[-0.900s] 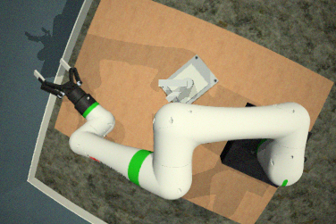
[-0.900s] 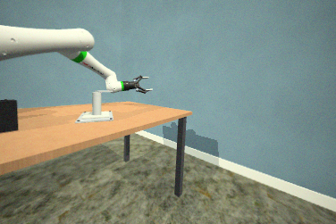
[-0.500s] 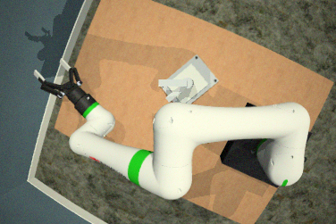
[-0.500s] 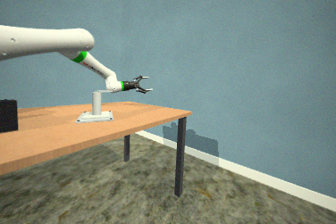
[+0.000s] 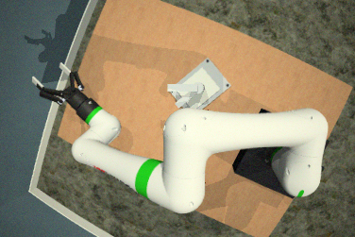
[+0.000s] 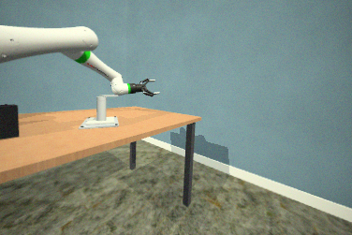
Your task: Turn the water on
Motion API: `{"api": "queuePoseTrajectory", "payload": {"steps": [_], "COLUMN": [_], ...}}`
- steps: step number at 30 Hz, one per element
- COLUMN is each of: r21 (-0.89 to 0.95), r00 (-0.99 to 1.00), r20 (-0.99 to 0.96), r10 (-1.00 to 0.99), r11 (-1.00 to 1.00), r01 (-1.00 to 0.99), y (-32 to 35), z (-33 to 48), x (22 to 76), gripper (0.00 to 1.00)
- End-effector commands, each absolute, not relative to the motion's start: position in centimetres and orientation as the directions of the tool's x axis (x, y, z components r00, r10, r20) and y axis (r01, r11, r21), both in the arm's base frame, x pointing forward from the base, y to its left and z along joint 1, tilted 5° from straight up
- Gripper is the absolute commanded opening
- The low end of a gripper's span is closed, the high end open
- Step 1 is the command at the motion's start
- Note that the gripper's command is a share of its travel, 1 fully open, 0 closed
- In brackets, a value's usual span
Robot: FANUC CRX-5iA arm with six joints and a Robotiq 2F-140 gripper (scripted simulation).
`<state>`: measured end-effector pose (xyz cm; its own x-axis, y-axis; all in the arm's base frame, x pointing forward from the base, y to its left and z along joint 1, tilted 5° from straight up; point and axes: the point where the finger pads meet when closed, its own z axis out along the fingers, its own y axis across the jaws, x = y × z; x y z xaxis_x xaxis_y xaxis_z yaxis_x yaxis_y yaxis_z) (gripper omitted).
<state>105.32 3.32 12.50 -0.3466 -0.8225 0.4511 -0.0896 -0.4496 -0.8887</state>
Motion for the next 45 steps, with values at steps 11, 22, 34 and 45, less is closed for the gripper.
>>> {"api": "queuePoseTrajectory", "payload": {"steps": [11, 22, 34, 45], "r21": [-0.756, -0.633, -0.482, -0.327], "r00": [0.027, 0.271, 0.513, 0.717], "r20": [0.650, 0.737, 0.758, 0.681], "r10": [-0.759, -0.619, -0.403, -0.149], "r11": [-0.650, -0.773, -0.876, -0.938], "r01": [-0.080, -0.043, 0.025, 0.116], "y": [8.0, 9.9, 10.0, 7.5], "z": [15.3, 15.2, 13.9, 12.0], "x": [107.0, 104.5, 98.7, 89.6], "gripper": [1.00, 1.00, 1.00, 1.00]}}
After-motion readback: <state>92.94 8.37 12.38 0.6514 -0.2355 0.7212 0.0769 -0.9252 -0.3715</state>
